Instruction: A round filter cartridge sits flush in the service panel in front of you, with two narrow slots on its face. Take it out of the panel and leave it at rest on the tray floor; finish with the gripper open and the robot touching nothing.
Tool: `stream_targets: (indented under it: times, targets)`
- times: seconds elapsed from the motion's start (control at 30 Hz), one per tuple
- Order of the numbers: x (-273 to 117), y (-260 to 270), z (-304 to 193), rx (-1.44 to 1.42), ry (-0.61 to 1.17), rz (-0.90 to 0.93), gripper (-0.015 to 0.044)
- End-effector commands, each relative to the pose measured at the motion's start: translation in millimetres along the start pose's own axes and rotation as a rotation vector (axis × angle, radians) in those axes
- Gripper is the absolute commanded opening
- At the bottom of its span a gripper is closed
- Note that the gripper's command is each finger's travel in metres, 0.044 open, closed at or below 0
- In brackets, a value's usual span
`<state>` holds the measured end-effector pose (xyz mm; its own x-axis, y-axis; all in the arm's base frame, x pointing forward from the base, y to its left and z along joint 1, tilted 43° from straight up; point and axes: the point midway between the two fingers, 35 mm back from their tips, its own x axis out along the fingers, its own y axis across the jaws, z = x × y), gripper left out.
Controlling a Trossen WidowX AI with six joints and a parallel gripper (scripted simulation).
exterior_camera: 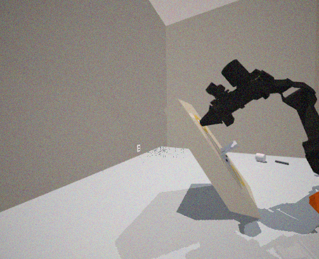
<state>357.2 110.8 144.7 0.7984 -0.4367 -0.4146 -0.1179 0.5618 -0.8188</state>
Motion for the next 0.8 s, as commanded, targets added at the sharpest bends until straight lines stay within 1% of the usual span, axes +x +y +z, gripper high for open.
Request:
stream_targets:
  times: [0.0,0.3,0.33,0.6,0.67,0.77]
  targets:
    - [5.1,1.3,-2.9,-0.006,0.008,0.007,0.0112]
    - [6.7,1.2,-2.9,-0.006,0.008,0.007,0.0112]
    - [1.1,0.3,0.0,-0.002,-0.002,-0.001,0.0105]
    - [1.1,0.3,0.0,-0.002,-0.002,-0.001,0.0051]
    - [1.1,0.3,0.0,-0.002,-0.002,-0.001,0.0000]
    - [2.5,0.5,-0.6,0.020,0.001,0.001,0.0000]
